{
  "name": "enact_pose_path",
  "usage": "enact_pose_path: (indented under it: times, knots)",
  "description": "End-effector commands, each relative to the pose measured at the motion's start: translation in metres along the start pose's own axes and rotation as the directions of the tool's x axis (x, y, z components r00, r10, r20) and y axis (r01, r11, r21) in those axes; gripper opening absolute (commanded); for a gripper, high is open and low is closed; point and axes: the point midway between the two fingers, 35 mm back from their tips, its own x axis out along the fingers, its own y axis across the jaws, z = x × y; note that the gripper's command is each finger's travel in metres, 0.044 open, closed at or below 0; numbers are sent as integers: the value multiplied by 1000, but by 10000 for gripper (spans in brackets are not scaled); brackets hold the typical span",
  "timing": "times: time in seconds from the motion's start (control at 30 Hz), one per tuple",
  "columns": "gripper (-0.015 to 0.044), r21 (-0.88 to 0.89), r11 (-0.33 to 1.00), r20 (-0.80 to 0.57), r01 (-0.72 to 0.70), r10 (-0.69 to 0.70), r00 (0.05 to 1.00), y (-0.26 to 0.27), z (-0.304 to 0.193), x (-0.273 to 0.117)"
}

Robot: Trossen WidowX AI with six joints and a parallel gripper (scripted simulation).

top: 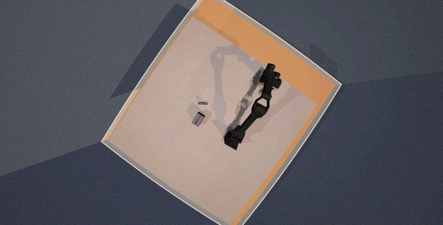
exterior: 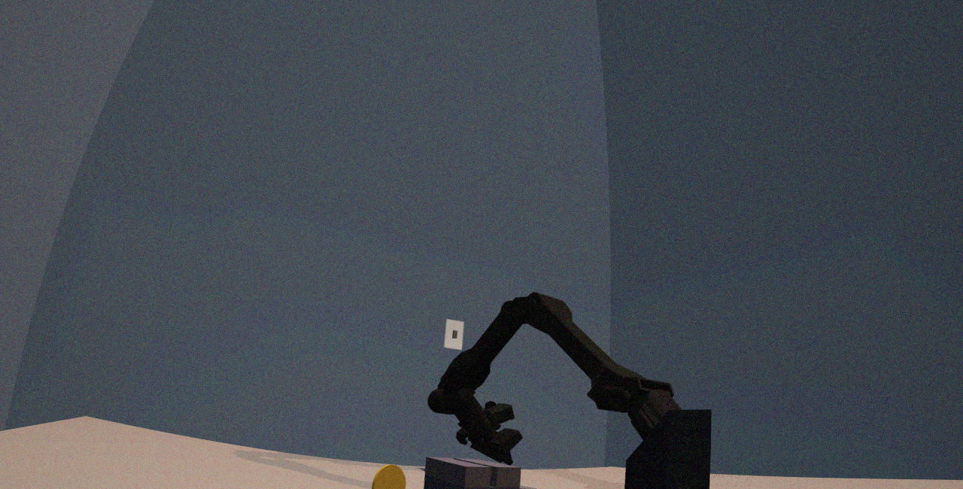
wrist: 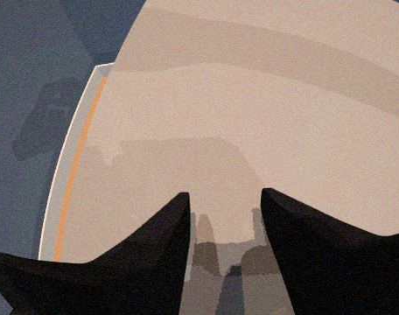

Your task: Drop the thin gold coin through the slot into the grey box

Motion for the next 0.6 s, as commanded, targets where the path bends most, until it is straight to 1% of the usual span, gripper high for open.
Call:
enact_pose_path:
  times: [0.0,0.07,0.13,0.27,0.37,0.43,0.5,0.57]
  knots:
    - [161,-260,964,-127,-51,18,992,-14,-49,-35]
    - [161,-402,910,-197,-104,25,980,-23,-75,-56]
    - [161,-534,829,-258,-169,30,966,-33,-100,-80]
    - [161,-734,602,-371,-313,31,928,-57,-142,-129]
    - [161,-835,368,-436,-409,9,900,-84,-173,-161]
    - [161,-865,185,-477,-467,-8,879,-105,-191,-184]
    - [161,-858,-13,-514,-514,-26,857,-128,-207,-209]
    - [161,-813,-211,-547,-542,-43,836,-153,-219,-233]
